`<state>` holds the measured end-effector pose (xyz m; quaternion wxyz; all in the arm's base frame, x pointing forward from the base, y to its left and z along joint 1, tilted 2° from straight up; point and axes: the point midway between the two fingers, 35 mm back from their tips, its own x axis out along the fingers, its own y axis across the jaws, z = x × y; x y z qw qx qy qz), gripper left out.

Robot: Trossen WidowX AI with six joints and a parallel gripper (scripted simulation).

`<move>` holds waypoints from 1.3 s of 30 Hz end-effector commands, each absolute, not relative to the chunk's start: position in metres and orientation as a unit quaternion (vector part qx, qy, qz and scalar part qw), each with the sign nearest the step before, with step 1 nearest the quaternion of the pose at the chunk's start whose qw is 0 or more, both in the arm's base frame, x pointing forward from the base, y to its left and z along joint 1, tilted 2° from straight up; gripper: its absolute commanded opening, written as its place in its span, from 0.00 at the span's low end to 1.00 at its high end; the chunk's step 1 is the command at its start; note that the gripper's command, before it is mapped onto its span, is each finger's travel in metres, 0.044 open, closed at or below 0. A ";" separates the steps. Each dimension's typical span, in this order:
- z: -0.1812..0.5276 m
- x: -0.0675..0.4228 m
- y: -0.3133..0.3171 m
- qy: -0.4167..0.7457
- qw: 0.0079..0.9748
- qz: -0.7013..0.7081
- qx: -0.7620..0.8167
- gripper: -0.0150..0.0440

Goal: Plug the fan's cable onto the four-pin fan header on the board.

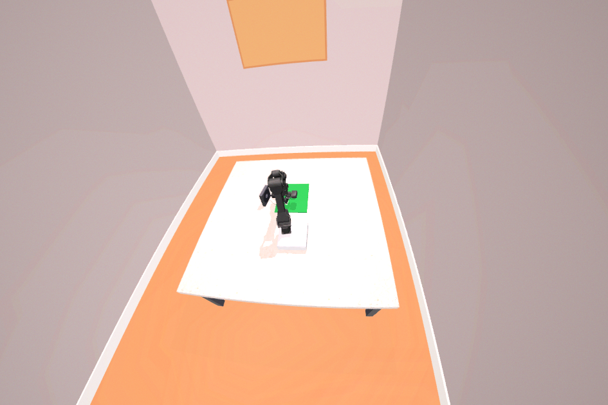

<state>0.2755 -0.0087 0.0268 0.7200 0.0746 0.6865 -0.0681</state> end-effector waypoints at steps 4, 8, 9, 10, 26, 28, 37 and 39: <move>0.027 0.276 -0.009 0.686 0.720 -0.068 0.075 0.48; 0.027 0.276 -0.009 0.686 0.720 -0.068 0.075 0.65; 0.027 0.276 -0.009 0.686 0.720 -0.068 0.075 0.69; 0.027 0.276 -0.009 0.686 0.720 -0.068 0.075 0.69; 0.086 0.242 0.000 0.683 0.723 -0.070 0.073 0.69; 0.086 0.218 0.005 0.684 0.723 -0.070 0.073 0.69; 0.075 0.154 0.014 0.685 0.721 -0.070 0.073 0.69; 0.075 0.154 0.014 0.685 0.721 -0.070 0.073 0.69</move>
